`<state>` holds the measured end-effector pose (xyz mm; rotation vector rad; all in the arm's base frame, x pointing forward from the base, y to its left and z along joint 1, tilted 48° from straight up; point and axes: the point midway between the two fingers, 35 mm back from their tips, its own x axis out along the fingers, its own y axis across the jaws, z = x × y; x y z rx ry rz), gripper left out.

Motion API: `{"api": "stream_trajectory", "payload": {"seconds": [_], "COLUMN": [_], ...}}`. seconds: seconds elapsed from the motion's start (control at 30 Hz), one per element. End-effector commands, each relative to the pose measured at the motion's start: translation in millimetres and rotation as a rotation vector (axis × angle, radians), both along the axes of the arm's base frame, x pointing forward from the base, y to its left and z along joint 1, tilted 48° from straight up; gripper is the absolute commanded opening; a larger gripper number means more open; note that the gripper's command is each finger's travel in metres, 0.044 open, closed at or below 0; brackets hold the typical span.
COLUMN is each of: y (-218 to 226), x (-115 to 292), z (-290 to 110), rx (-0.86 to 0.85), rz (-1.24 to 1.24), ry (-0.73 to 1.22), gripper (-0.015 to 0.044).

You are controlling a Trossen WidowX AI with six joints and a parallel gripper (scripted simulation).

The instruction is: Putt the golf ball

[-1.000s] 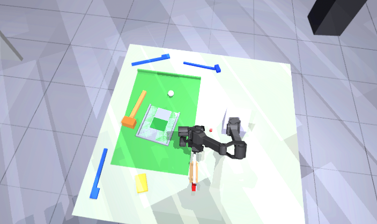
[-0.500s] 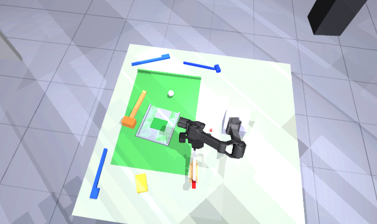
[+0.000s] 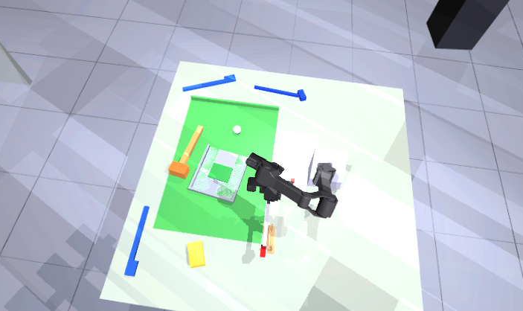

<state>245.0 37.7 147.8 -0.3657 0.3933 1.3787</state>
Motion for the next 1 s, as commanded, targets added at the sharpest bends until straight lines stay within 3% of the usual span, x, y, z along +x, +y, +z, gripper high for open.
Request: {"api": "stream_trajectory", "payload": {"seconds": [0.0, 0.5, 0.97], "y": [-17, -91, -161], "x": [10, 34, 32], "z": [-9, -60, -117], "rx": [-0.009, -0.032, -0.026], "rz": [-0.059, -0.300, -0.528], "ry": [0.071, 0.400, 0.704], "gripper": [0.0000, 0.0000, 0.0000]}}
